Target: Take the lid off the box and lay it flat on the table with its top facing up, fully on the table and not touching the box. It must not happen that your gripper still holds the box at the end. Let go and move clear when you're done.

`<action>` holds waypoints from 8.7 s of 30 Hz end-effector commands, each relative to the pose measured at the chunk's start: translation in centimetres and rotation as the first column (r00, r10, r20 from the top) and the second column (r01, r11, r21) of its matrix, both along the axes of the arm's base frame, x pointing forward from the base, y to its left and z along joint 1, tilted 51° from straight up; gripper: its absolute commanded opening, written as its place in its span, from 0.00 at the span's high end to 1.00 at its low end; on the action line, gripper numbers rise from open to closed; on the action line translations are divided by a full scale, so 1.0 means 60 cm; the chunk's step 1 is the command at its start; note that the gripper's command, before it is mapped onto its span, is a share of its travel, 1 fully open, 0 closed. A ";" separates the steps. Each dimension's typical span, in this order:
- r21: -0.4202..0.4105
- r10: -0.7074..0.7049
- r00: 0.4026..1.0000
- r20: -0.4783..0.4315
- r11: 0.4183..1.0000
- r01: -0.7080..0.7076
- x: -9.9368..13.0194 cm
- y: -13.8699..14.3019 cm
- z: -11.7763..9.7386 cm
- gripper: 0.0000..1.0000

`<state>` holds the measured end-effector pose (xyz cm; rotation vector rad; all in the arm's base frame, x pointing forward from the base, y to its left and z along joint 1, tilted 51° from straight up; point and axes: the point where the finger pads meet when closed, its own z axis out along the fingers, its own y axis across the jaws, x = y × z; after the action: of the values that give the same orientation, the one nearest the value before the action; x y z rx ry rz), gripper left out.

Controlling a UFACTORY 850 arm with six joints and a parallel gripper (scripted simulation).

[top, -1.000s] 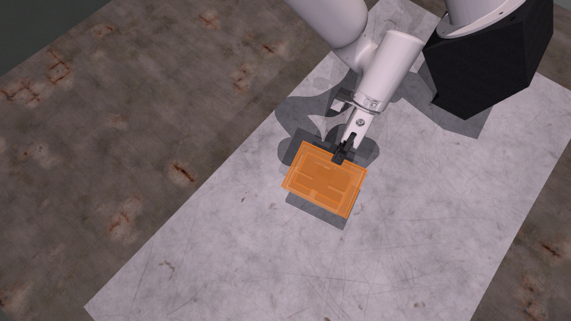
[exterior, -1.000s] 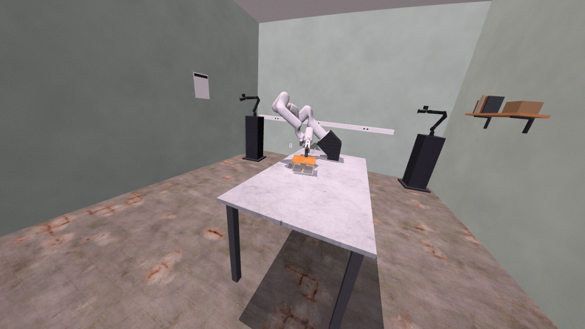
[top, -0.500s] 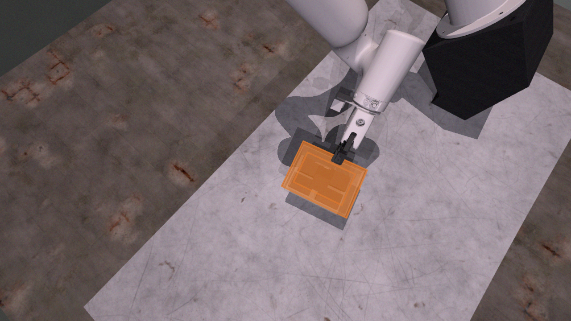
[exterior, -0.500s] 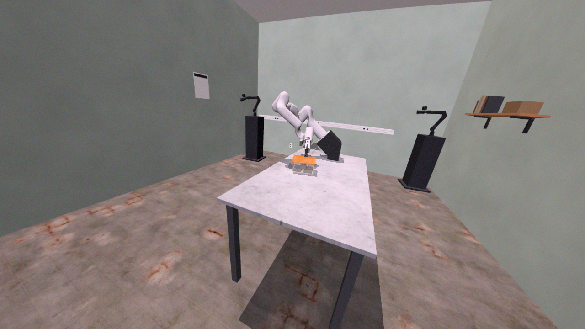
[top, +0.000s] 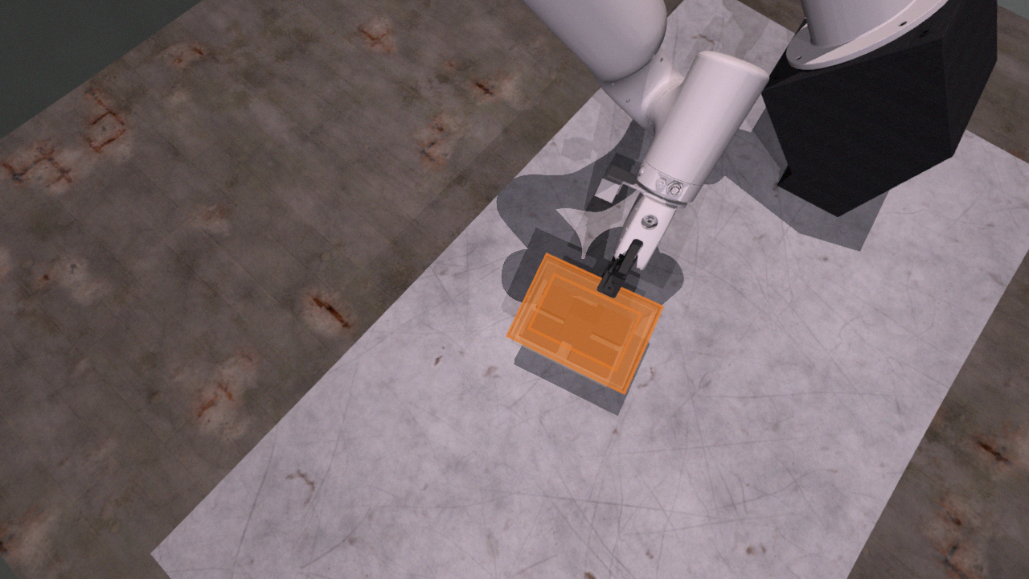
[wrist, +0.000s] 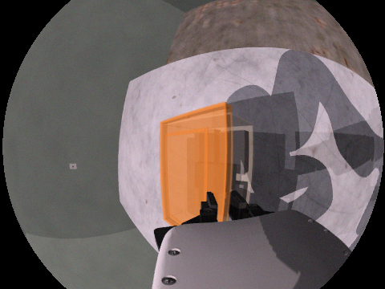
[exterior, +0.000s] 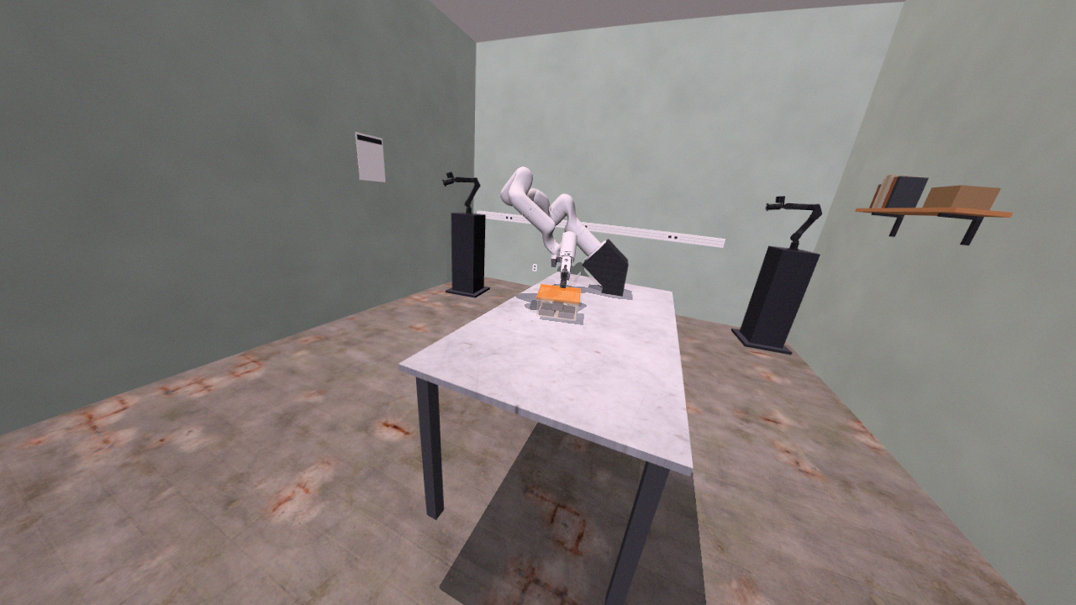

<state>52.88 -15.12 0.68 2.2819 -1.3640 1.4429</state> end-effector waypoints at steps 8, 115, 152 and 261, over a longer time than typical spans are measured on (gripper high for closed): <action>-0.002 -0.009 1.000 -0.008 1.000 0.009 0.001 0.003 0.002 1.00; -0.002 -0.009 1.000 -0.008 1.000 0.009 0.014 0.006 0.002 1.00; -0.002 -0.009 1.000 -0.008 1.000 0.009 0.037 0.067 0.047 1.00; -0.002 -0.009 1.000 -0.008 1.000 0.009 0.021 0.244 -0.030 1.00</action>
<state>54.50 -1.43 -0.05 2.2736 -1.3684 1.4309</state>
